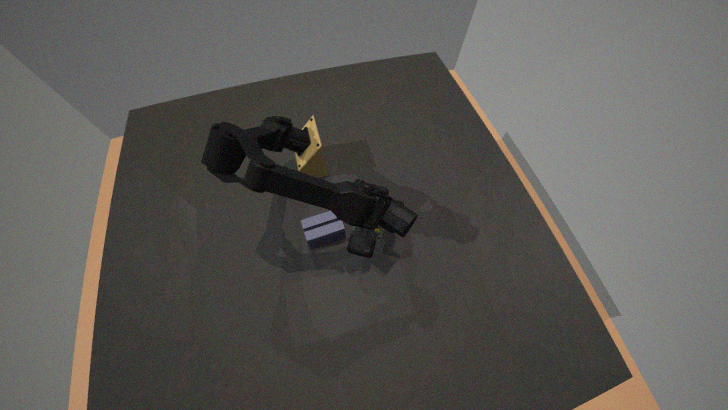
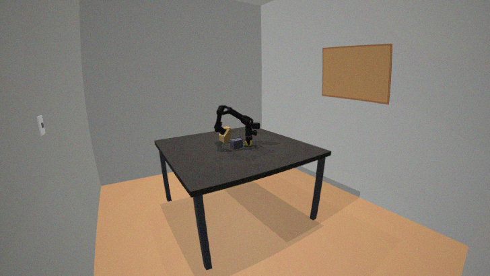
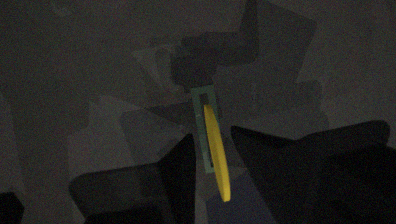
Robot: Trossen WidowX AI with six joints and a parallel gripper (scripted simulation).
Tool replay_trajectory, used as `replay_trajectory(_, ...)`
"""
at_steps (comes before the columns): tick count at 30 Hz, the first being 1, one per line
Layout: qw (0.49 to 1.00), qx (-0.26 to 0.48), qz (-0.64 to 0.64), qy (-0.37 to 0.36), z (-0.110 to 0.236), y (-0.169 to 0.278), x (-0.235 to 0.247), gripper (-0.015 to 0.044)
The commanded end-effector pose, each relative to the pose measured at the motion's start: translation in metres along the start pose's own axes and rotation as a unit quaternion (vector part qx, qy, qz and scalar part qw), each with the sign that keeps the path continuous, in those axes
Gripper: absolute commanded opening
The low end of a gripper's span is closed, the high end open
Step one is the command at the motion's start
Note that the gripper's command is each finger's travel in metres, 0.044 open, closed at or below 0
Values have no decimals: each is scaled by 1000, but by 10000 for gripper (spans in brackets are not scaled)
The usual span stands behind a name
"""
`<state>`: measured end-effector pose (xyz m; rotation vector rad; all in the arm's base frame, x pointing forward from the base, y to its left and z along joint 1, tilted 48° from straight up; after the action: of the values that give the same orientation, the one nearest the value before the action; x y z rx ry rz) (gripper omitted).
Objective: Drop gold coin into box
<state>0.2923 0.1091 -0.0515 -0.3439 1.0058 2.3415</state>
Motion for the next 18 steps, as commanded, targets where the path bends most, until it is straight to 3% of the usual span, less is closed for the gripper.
replay_trajectory(1,1000,4,5,2,-4,1,2,108)
replay_trajectory(5,1000,4,5,2,-4,1,2,3)
replay_trajectory(18,1000,3,5,2,2,0,1,0)
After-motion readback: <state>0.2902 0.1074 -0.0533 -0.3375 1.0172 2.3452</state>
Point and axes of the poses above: the point midway between the two fingers, 35 mm back from their tips, its own z axis back along the fingers, its own x axis across the jaws, y = z × x, the point moved 9 cm from there along z, back along the fingers, and after that the axes turned 4 degrees about -z, right-handed, at the moved point
